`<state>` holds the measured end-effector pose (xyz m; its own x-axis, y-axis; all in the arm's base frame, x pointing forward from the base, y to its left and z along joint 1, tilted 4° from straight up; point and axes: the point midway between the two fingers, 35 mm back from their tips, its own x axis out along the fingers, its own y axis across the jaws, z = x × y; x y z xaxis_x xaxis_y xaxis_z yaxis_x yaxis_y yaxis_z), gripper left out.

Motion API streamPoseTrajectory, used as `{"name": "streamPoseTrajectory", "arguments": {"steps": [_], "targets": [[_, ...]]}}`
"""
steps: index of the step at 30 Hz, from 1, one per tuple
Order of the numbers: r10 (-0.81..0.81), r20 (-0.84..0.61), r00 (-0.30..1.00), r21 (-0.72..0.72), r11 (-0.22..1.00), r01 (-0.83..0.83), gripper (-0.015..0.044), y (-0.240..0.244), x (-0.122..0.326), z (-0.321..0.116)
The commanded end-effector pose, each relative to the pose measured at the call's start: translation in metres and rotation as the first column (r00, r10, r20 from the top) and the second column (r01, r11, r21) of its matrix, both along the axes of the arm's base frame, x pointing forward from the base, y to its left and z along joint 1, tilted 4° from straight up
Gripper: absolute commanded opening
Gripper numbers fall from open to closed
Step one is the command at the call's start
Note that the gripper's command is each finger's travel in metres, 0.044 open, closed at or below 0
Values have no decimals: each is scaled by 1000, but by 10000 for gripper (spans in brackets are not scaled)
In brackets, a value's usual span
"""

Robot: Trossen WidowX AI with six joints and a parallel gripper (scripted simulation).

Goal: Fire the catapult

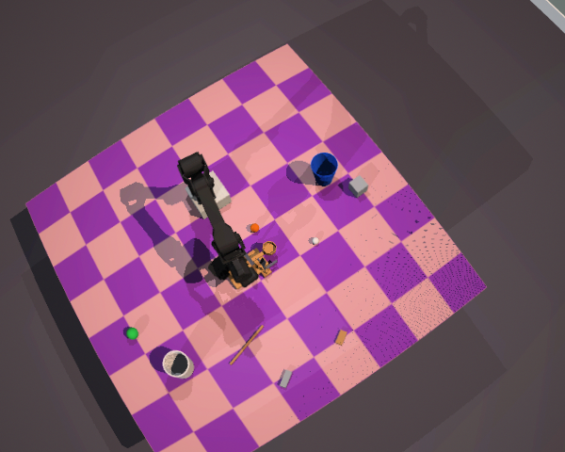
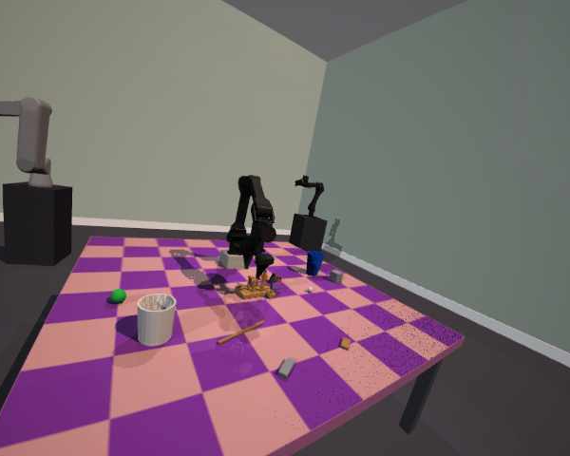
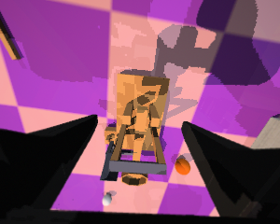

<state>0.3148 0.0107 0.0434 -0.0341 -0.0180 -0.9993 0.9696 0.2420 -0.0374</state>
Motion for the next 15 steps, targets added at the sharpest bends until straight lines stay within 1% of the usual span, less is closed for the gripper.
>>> {"name": "streamPoseTrajectory", "arguments": {"steps": [1, 15], "targets": [[-5, -9, 1000, 3, 1000, 5, 440, 0, -2, -8], [-5, -9, 1000, 3, 1000, 5, 440, 0, -2, -31]]}}
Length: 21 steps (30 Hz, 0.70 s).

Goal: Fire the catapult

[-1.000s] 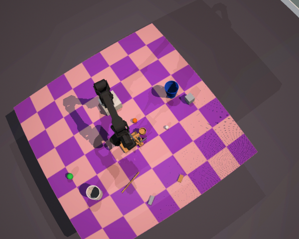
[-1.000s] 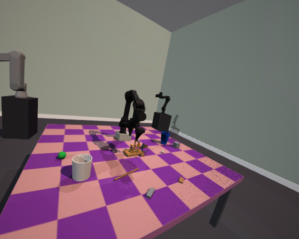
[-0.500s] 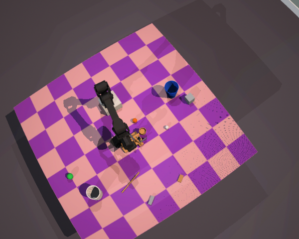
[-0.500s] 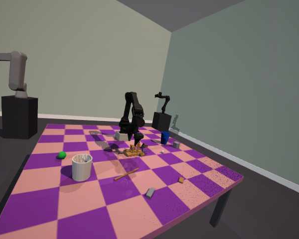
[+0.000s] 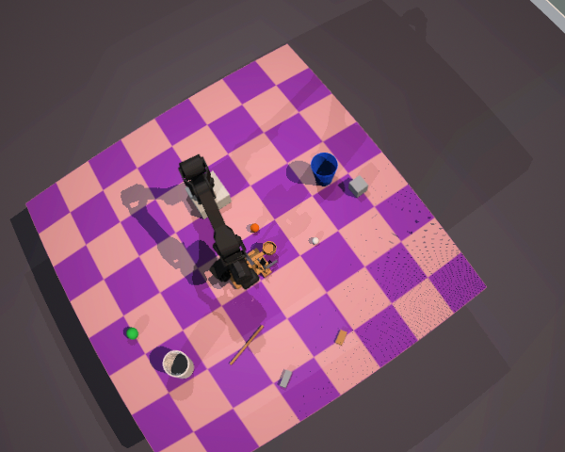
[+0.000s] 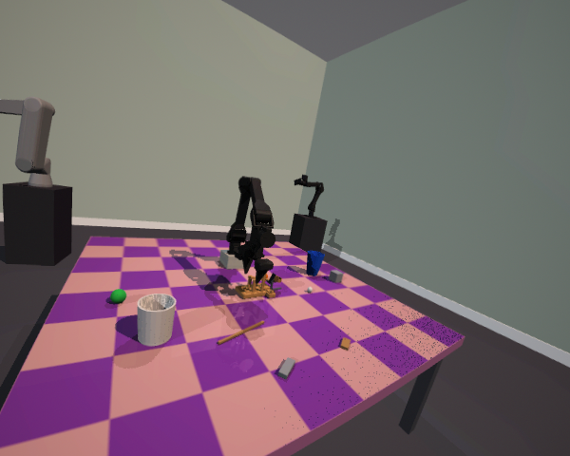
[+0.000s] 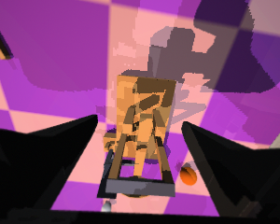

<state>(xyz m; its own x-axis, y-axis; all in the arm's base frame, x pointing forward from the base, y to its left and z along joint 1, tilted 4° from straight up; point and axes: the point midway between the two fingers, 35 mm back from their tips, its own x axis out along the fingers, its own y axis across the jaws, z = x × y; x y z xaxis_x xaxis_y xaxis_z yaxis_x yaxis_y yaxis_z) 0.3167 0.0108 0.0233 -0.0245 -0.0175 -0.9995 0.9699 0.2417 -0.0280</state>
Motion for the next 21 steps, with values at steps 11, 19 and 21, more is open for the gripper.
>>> {"name": "streamPoseTrajectory", "arguments": {"steps": [11, 19, 21], "targets": [[-5, -19, 1000, 3, 1000, 5, 440, 0, -5, -28], [-5, -19, 1000, 3, 1000, 5, 440, 0, -6, -37], [-5, -19, 1000, 3, 1000, 5, 440, 0, -6, -37]]}}
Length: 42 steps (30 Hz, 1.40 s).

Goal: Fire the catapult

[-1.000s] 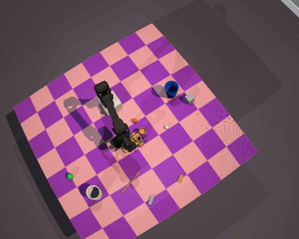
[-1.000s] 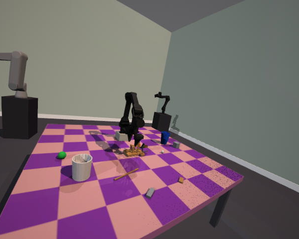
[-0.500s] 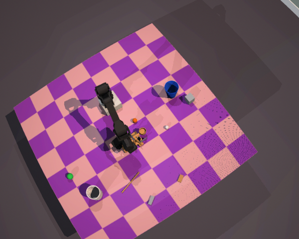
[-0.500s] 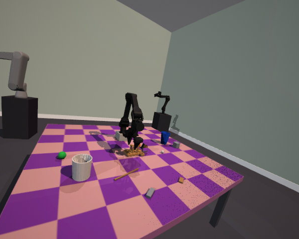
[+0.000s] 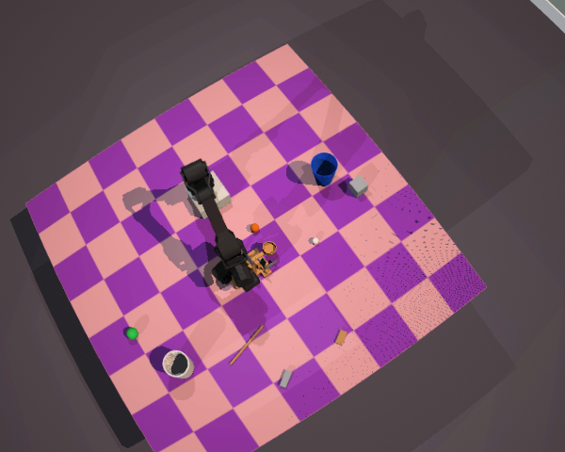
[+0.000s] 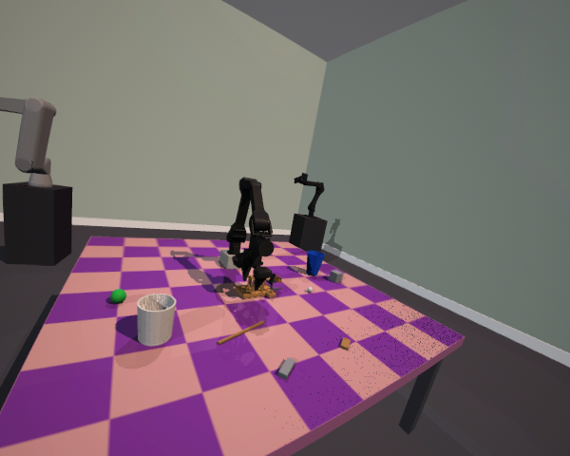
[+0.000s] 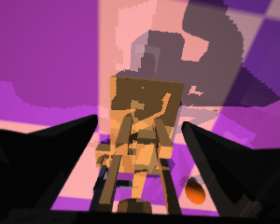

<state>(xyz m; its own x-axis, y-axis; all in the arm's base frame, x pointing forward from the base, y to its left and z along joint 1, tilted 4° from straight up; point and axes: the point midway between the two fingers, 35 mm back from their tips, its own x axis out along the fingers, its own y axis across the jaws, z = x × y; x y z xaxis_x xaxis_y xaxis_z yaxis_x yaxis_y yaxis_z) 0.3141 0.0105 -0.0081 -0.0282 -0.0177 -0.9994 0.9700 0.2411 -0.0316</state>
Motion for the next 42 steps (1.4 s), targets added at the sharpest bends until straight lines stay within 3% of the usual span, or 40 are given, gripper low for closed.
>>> {"name": "streamPoseTrajectory", "arguments": {"steps": [1, 6, 17, 23, 27, 34, 42], "targets": [[-4, -15, 1000, 3, 1000, 4, 440, 0, -4, -6], [-4, -15, 1000, 3, 1000, 4, 440, 0, -4, -6], [0, -5, 1000, 0, 1000, 0, 151, 0, -1, -2], [0, -5, 1000, 0, 1000, 0, 111, 0, -1, -2], [-1, -9, 1000, -2, 1000, 1, 6, 0, 0, 36], [21, -10, 1000, -1, 1000, -21, 0, -5, 1, 48], [282, -14, 959, 6, 959, -282, 0, -66, 2, 49]]}}
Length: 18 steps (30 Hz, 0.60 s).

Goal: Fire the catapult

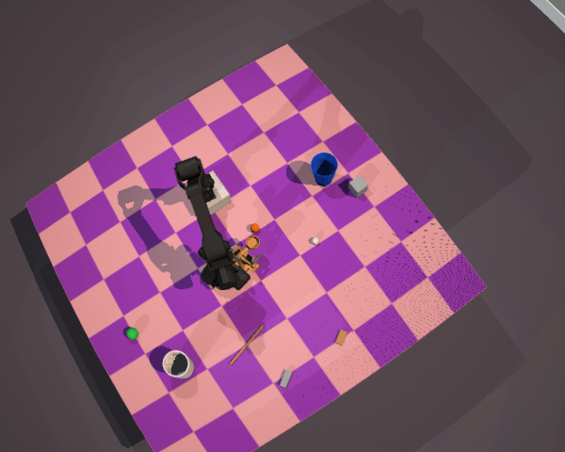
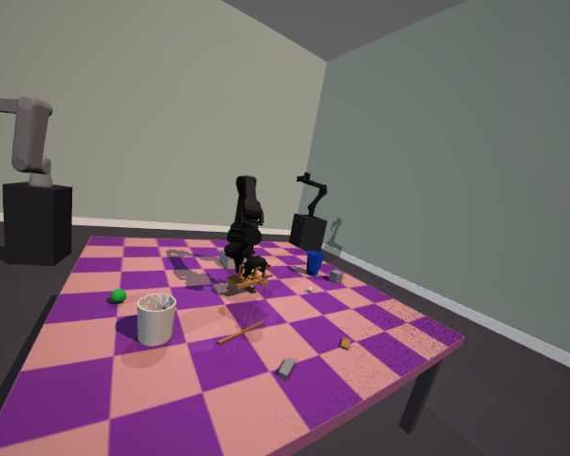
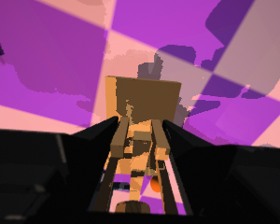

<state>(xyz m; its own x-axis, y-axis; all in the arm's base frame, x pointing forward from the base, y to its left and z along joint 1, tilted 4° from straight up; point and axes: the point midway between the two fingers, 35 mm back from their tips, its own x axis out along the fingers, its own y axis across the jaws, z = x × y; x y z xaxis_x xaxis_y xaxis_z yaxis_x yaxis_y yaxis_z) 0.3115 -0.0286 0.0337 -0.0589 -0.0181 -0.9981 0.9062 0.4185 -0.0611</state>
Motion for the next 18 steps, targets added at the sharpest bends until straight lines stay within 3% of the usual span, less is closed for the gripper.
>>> {"name": "streamPoseTrajectory", "arguments": {"steps": [1, 14, 18], "targets": [[131, 18, 991, 0, 991, -131, 0, -35, 4, 7], [543, 7, 840, 18, 839, -543, 0, -132, -15, 8], [584, 6, 811, 21, 811, -584, 0, -139, -15, 8]]}}
